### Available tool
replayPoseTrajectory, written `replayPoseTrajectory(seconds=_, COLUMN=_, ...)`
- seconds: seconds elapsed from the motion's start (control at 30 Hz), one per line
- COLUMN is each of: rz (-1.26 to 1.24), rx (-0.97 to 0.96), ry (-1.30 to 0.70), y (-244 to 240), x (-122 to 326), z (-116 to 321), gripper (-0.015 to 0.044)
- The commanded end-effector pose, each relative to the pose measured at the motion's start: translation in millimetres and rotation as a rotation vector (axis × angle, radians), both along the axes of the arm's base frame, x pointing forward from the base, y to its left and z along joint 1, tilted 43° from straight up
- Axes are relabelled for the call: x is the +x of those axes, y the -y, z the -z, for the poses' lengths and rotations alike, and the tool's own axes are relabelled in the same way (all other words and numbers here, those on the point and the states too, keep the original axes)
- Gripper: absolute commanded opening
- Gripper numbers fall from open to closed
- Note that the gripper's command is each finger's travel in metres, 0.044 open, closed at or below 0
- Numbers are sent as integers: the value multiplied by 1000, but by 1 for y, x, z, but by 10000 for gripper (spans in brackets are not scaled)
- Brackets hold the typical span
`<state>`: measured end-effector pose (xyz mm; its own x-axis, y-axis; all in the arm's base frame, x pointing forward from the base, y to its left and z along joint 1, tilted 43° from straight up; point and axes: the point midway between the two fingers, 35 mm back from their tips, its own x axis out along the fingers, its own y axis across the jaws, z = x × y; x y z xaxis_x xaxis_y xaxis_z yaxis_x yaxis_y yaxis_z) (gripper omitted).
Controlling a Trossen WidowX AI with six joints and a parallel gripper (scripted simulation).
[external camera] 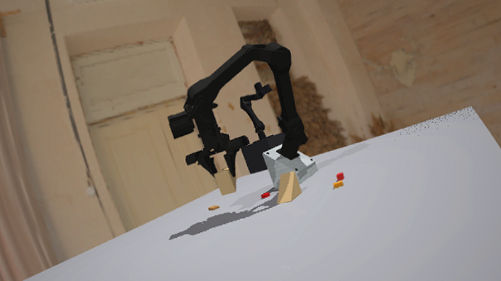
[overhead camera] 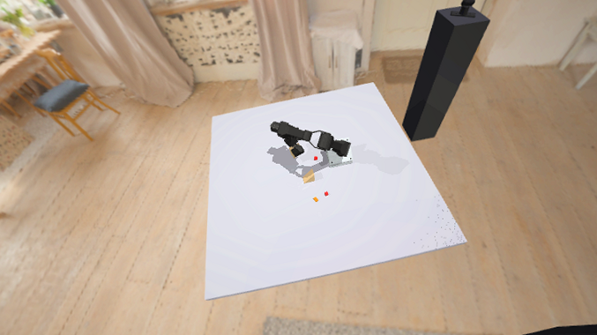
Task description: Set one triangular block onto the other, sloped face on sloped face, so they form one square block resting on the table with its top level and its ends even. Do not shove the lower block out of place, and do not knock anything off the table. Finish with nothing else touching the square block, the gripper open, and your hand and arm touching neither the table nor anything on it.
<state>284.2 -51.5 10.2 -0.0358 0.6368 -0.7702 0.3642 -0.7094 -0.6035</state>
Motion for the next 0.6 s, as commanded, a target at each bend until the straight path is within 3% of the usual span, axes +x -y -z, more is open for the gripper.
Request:
replayPoseTrajectory(seconds=0.0, rz=126, rx=23, ry=-84, y=1, x=1, z=-1, gripper=0)
replayPoseTrajectory(seconds=0.17, rz=248, rx=44, ry=-171, y=3, x=1, z=-2, gripper=0)
replayPoseTrajectory(seconds=0.57, rz=253, rx=43, ry=-174, y=-5, x=7, z=-20, gripper=0)
